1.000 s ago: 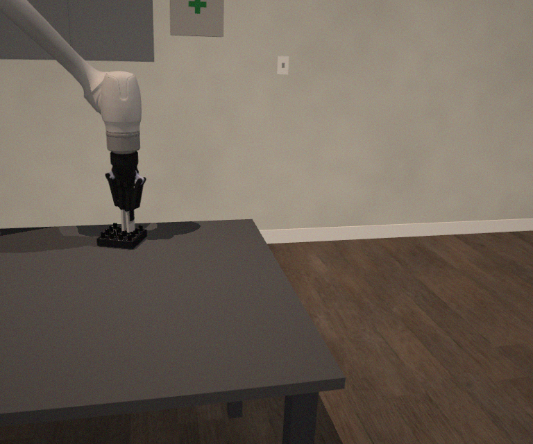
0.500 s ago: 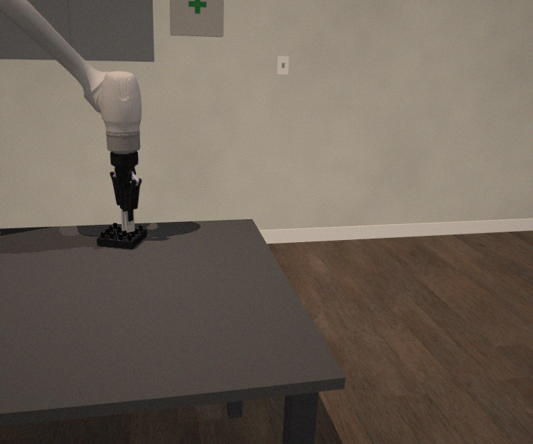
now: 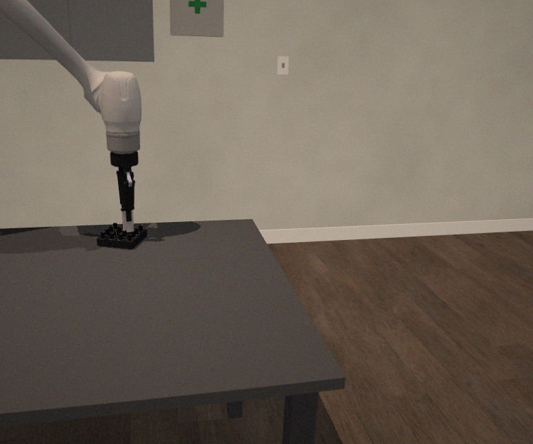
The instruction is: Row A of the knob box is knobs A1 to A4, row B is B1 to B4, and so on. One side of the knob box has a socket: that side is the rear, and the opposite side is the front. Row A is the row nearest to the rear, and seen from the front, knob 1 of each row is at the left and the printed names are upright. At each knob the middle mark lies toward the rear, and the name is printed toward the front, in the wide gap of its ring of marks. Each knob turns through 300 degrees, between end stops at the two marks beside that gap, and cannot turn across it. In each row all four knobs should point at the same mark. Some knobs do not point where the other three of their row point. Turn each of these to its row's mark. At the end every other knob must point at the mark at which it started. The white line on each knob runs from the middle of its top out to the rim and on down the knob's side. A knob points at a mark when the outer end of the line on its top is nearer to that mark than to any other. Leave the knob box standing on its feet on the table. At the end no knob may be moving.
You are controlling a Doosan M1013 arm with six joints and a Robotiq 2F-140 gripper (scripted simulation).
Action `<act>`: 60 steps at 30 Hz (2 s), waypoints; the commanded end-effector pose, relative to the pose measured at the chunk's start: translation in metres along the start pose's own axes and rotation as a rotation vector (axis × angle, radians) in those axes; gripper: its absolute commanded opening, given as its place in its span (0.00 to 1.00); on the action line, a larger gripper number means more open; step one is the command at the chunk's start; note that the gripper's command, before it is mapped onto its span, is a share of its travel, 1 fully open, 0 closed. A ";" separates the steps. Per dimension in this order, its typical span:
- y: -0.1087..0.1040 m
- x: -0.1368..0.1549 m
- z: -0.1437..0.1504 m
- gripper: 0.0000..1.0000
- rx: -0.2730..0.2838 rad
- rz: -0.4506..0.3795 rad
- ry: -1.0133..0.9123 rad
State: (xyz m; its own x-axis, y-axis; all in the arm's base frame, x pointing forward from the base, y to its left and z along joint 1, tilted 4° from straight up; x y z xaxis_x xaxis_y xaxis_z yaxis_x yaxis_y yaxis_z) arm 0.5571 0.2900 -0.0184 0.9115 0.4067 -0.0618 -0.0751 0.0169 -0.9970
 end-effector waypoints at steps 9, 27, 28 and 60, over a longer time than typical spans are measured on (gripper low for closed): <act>0.000 0.000 0.000 0.05 -0.005 0.000 0.241; 0.000 0.000 0.000 0.05 -0.005 -0.001 0.538; 0.000 0.000 0.000 0.05 -0.005 -0.001 0.551; 0.000 0.000 0.000 0.05 -0.005 -0.001 0.671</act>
State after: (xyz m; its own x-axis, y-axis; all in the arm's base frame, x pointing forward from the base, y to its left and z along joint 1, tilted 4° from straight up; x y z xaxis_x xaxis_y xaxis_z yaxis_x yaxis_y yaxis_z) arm 0.5570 0.2901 -0.0184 0.9655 -0.2494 -0.0743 -0.0736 0.0122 -0.9972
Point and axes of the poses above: the point where the finger pads meet when closed, its own y axis out along the fingers, its own z axis across the jaws, x = y × z, the point moved 2 cm from there along -y, back along the fingers
